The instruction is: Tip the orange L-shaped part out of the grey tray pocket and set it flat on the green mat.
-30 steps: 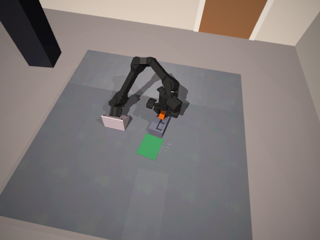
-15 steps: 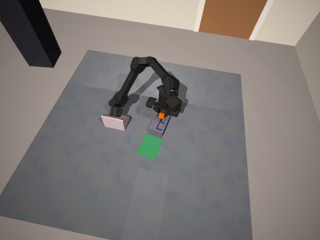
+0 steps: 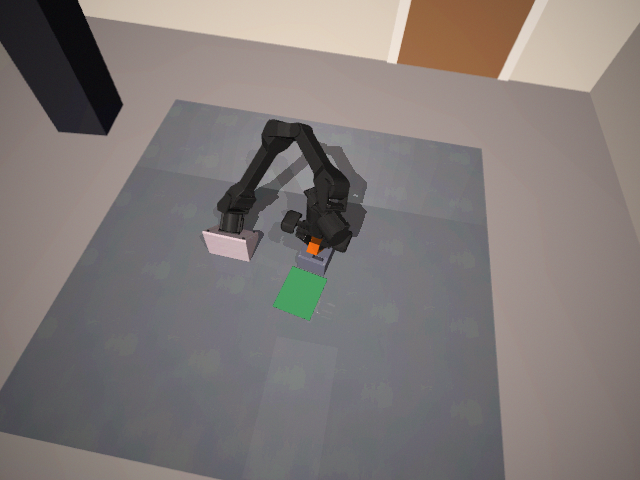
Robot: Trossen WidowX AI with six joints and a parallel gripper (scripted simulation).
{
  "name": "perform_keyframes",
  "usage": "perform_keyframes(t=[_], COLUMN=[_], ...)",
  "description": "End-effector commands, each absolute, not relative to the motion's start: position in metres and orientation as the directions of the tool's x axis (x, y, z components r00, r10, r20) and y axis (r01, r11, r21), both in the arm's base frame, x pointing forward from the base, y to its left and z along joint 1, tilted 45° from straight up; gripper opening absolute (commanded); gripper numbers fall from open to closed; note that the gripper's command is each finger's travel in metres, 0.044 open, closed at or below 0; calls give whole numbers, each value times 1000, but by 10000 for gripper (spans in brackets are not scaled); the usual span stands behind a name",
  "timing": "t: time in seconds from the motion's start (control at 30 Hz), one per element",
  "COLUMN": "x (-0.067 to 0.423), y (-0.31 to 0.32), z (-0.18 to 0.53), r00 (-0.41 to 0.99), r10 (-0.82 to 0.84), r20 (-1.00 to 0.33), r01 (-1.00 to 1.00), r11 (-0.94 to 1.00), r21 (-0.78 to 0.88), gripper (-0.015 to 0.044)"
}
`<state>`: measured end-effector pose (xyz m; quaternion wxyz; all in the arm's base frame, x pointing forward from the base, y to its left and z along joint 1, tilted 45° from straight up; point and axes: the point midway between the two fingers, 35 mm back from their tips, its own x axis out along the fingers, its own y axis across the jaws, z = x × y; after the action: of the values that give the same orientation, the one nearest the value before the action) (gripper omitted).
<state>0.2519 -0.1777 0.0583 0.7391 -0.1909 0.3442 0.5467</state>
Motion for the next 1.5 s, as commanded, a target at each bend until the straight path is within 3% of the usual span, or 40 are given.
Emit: perform_keyframes(t=[0.0, 0.6, 1.47], x=[243, 213, 218], y=[-192, -241, -221], z=[44, -7, -30], r00=[166, 165, 166], r10=[672, 668, 668], r20=[-722, -726, -725], r01=[-941, -941, -941], r11=[327, 327, 327], r21=[88, 87, 86], gripper=[0, 0, 0])
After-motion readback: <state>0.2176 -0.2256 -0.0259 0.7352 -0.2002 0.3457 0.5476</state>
